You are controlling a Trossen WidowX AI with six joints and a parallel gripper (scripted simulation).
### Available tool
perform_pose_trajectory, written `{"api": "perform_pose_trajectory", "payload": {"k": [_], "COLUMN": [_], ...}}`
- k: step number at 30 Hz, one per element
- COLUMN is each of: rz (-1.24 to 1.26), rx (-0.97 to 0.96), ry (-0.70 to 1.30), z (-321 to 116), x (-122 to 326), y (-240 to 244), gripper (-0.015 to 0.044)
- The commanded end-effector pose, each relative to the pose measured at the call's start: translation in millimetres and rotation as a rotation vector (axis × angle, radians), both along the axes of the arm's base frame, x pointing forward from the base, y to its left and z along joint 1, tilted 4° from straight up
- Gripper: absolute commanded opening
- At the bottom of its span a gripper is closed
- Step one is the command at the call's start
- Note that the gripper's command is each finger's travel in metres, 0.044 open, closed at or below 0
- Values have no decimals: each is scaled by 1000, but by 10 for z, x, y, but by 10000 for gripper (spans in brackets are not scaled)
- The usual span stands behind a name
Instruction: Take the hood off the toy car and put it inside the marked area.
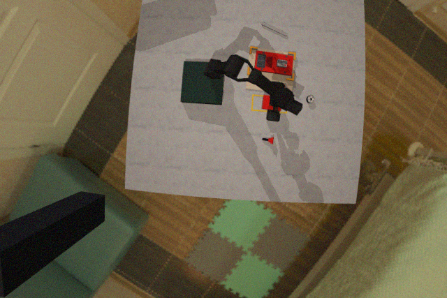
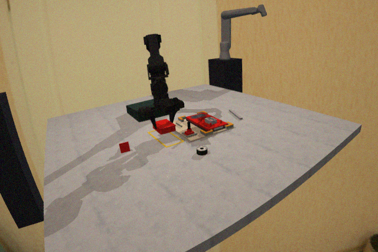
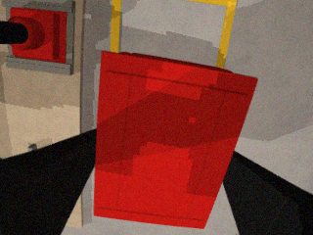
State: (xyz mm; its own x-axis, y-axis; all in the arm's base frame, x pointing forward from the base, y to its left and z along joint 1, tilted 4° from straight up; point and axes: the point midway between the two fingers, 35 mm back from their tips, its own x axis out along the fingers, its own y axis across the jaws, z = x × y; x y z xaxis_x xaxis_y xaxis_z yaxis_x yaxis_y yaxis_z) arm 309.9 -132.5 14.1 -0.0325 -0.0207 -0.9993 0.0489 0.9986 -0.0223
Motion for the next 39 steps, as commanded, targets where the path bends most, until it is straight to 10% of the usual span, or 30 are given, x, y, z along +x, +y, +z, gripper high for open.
{"api": "perform_pose_trajectory", "payload": {"k": [1,39], "rz": [3,3], "rx": [-1,-1], "ry": [4,5], "z": [-37,-231], "x": [-13,-36], "y": [-2,-1], "gripper": [0,0]}}
